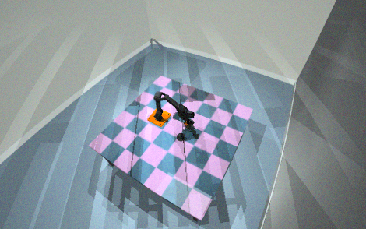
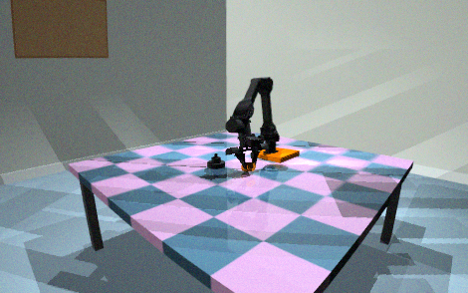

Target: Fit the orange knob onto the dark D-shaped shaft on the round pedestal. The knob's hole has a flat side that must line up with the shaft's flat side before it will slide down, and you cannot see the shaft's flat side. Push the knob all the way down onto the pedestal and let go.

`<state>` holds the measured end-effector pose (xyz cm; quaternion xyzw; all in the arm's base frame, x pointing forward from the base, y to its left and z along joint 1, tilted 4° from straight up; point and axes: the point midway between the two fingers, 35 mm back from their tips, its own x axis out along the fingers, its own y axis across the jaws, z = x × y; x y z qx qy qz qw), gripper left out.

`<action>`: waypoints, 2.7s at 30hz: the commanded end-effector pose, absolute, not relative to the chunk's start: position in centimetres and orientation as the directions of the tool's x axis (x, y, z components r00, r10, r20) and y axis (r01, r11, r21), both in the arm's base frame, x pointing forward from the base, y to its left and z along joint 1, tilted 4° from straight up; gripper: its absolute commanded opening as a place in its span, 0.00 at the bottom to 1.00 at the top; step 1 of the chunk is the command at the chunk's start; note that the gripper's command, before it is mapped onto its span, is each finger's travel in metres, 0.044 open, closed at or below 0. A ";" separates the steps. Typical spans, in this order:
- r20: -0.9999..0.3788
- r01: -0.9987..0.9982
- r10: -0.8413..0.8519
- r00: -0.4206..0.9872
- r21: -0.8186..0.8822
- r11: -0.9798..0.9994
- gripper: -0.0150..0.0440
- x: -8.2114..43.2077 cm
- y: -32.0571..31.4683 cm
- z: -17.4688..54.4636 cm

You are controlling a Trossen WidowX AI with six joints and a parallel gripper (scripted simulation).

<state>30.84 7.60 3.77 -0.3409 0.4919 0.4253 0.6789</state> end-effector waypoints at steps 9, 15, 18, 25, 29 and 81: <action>-0.883 -0.914 0.412 0.225 -0.045 0.402 0.56 30.3 6.5 4.2; -0.830 -0.914 0.494 0.258 -0.045 0.402 0.56 30.0 5.9 4.3; -0.800 -0.915 0.533 0.274 -0.045 0.402 0.56 29.9 5.6 4.4; -0.723 -0.915 0.619 0.307 -0.045 0.402 0.56 29.6 4.9 4.4; -0.674 -0.915 0.664 0.324 -0.044 0.402 0.56 29.4 4.4 4.4; -0.431 -0.915 0.819 0.379 -0.039 0.402 0.74 28.5 2.6 4.0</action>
